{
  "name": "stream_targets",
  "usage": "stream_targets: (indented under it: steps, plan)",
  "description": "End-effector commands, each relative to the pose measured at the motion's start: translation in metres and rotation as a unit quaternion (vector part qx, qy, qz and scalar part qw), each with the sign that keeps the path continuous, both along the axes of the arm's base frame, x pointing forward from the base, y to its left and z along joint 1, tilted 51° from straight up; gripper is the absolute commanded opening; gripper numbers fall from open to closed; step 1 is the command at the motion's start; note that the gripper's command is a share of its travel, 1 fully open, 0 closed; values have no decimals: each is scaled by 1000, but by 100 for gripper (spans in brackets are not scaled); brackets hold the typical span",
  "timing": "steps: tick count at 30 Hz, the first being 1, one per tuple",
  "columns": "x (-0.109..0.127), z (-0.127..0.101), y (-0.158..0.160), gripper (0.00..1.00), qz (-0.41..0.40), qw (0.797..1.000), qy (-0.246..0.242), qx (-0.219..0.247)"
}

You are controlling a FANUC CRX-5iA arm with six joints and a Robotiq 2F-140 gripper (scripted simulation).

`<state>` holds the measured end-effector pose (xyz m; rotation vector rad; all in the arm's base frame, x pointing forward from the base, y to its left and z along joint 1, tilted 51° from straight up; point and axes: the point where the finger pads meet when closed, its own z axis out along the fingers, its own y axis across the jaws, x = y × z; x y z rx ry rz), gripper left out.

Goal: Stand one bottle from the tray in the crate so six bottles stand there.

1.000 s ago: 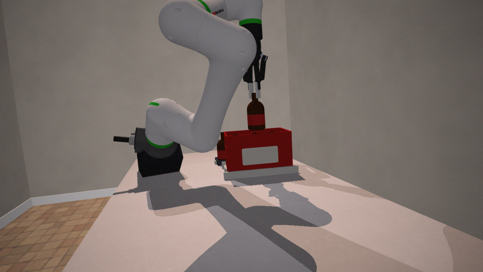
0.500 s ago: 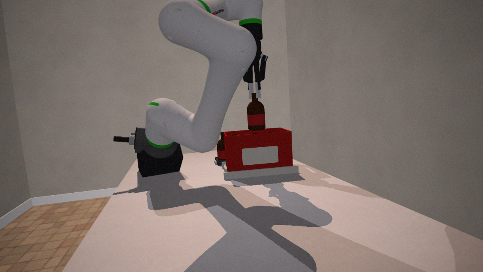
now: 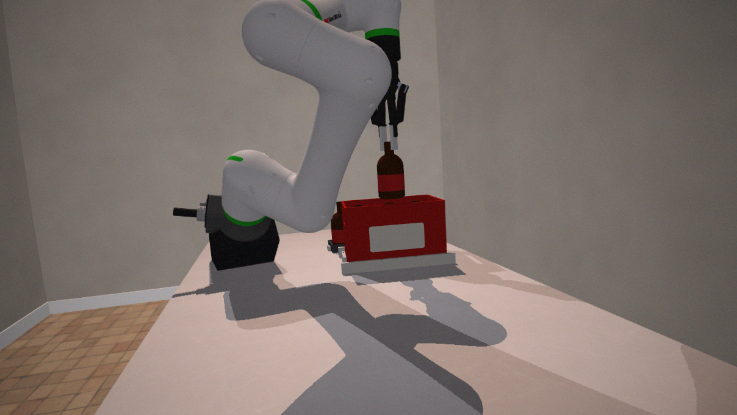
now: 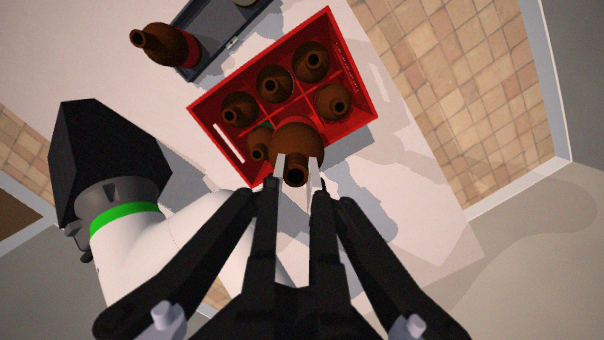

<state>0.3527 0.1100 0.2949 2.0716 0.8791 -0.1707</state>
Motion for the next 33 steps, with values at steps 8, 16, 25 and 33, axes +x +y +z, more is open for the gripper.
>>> stream_targets:
  steps: [8,16,25,33]
  plan:
    - [0,0,0,0,0,1000,0,0]
    - [0,0,0,0,0,1000,0,0]
    - [0,0,0,0,0,1000,0,0]
    - [1,-2,-2,0,0,1000,0,0]
